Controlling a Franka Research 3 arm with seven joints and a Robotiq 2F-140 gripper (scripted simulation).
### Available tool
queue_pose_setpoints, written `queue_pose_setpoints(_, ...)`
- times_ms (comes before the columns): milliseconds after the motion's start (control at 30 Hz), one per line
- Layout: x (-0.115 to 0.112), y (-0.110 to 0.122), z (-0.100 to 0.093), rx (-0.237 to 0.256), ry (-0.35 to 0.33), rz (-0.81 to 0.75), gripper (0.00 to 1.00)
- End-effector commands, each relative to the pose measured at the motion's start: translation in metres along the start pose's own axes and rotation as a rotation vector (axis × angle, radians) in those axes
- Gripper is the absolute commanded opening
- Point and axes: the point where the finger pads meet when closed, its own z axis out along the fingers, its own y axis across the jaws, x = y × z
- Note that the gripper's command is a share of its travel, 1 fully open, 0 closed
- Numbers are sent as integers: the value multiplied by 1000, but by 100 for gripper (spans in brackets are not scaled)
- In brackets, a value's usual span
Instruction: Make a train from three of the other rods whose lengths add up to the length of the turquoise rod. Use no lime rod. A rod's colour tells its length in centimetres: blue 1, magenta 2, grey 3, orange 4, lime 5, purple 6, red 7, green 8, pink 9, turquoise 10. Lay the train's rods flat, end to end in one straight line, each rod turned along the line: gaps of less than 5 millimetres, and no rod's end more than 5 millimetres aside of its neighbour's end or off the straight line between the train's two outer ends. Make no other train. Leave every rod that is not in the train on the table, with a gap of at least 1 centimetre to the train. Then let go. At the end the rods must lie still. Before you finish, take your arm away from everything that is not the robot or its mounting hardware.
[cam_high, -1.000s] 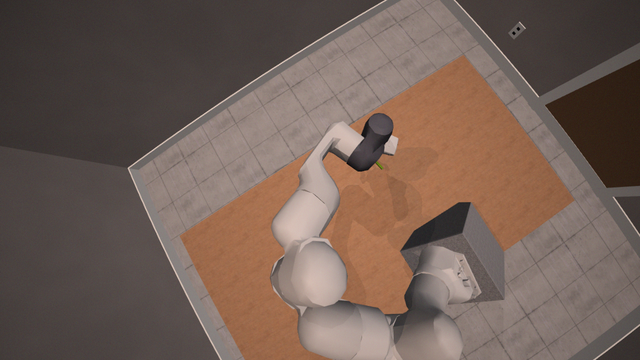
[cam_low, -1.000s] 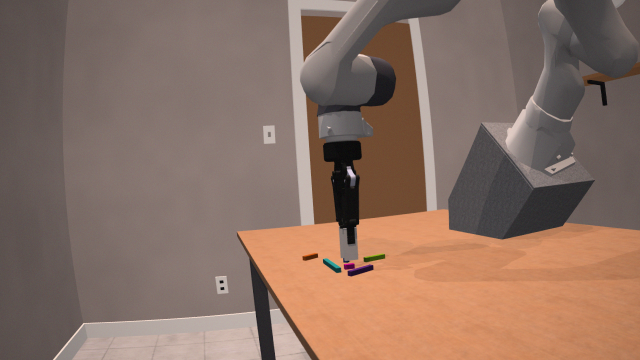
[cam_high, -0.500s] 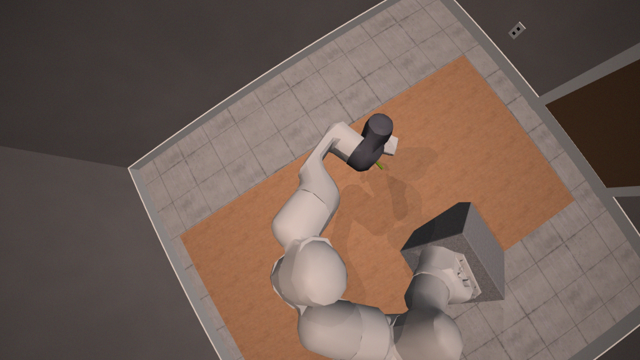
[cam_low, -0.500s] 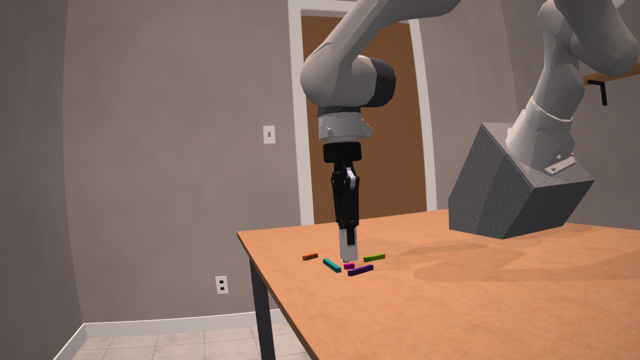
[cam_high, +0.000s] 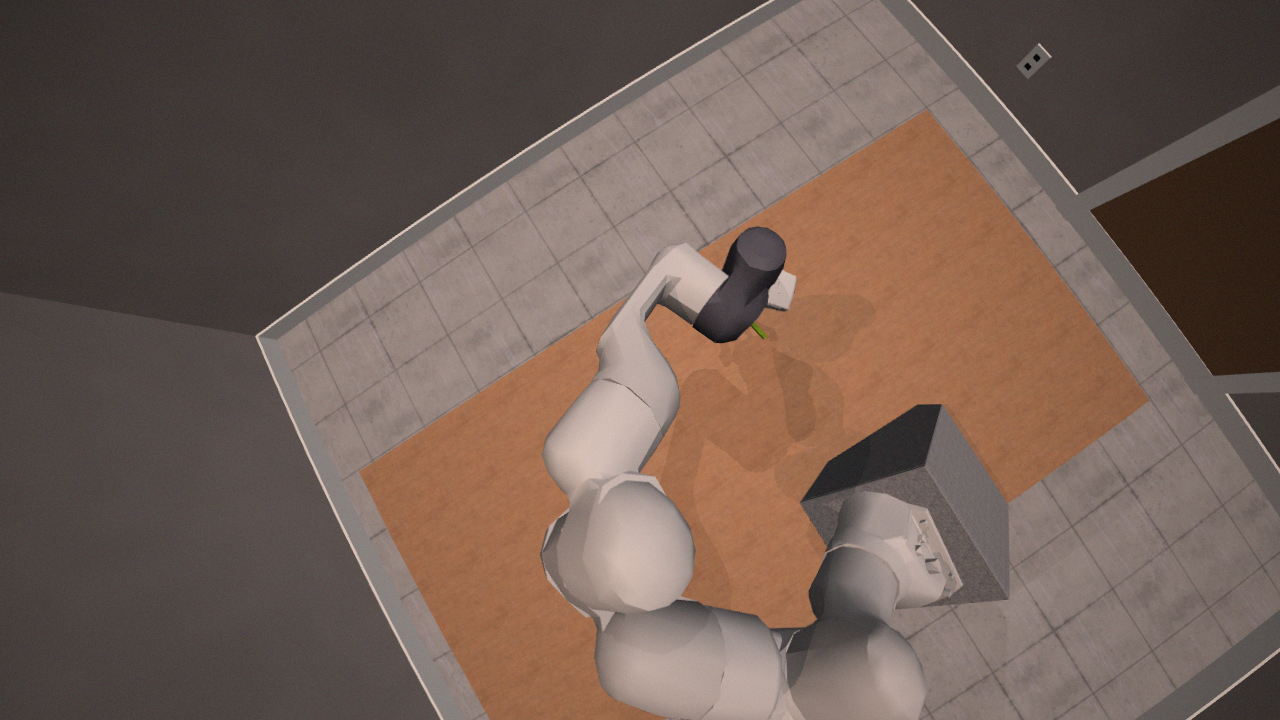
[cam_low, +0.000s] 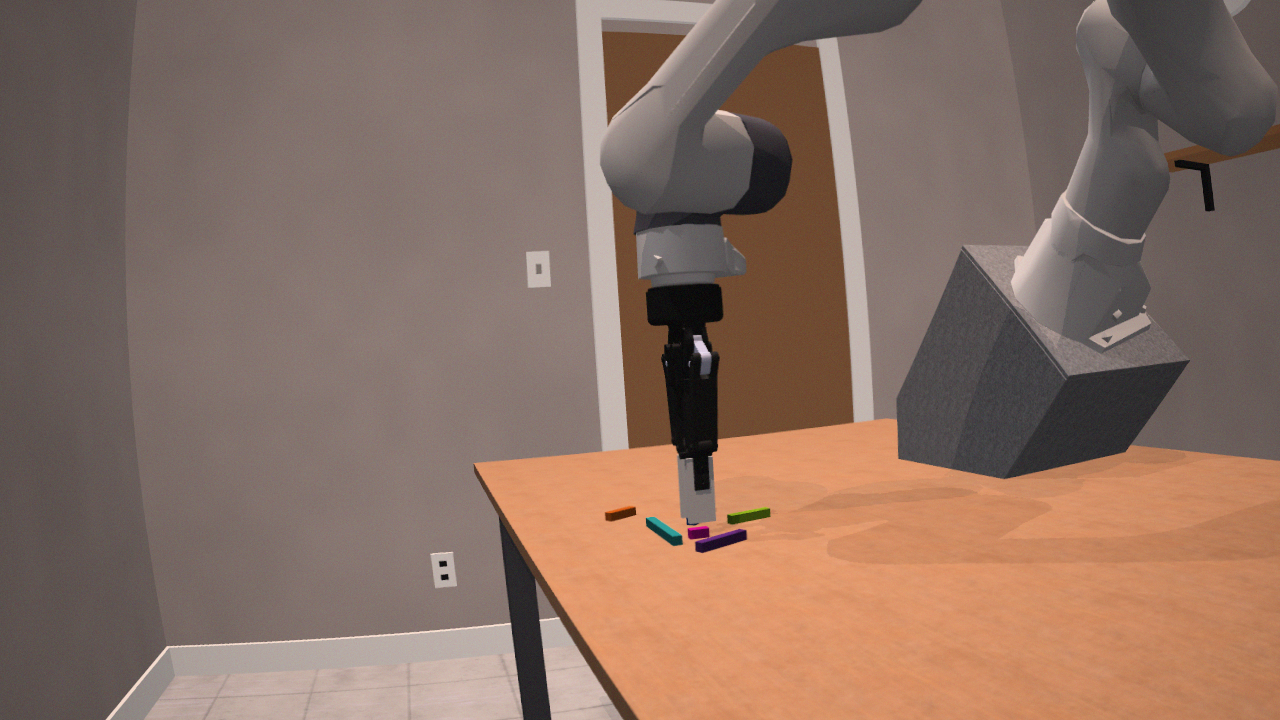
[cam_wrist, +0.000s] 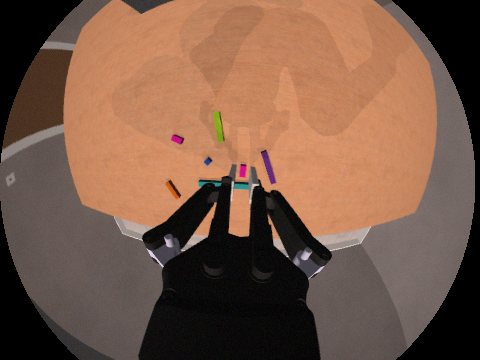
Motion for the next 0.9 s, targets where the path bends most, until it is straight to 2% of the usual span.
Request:
queue_pose_setpoints(0, 0, 0, 1, 1, -1, -7, 15)
queue_pose_setpoints(867, 0, 0, 8, 1, -1, -7, 15)
